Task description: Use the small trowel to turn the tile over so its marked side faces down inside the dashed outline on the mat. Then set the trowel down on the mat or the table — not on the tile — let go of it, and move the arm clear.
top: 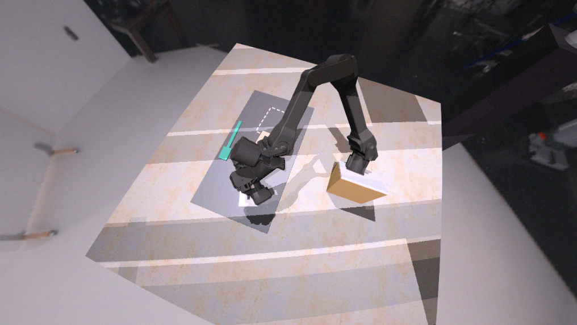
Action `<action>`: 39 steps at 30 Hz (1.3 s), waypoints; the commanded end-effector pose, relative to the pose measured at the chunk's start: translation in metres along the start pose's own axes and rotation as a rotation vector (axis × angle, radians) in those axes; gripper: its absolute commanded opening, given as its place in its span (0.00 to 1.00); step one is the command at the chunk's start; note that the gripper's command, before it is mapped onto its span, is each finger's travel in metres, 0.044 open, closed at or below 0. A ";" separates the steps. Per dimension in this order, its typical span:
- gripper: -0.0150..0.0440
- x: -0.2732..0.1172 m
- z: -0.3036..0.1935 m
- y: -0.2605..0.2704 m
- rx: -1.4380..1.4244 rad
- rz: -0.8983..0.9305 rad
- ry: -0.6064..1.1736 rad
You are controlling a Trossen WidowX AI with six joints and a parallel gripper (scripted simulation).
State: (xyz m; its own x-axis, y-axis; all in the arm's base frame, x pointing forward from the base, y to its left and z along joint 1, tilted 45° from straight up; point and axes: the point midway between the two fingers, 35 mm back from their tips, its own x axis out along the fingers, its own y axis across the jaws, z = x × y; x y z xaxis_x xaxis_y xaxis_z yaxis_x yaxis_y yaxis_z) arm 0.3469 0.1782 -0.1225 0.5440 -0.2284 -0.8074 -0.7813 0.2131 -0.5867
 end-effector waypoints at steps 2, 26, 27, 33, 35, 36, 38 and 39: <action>0.76 -0.005 -0.001 -0.008 -0.102 -0.036 -0.036; 0.76 -0.015 -0.033 -0.019 -0.683 -0.203 -0.046; 0.76 -0.016 -0.036 -0.019 -0.715 -0.211 -0.041; 0.76 -0.019 -0.052 -0.021 -0.907 -0.257 -0.004; 0.76 -0.020 -0.057 -0.022 -0.971 -0.271 0.011; 0.76 -0.021 -0.060 -0.022 -1.003 -0.278 0.019; 0.76 -0.022 -0.063 -0.023 -1.044 -0.287 0.030; 0.76 -0.022 -0.064 -0.023 -1.049 -0.288 0.031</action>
State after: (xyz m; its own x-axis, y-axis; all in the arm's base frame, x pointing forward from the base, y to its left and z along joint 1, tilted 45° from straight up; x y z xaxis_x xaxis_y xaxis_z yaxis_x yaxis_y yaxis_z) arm 0.3331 0.1214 -0.0927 0.7383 -0.1655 -0.6539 -0.5364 -0.7318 -0.4204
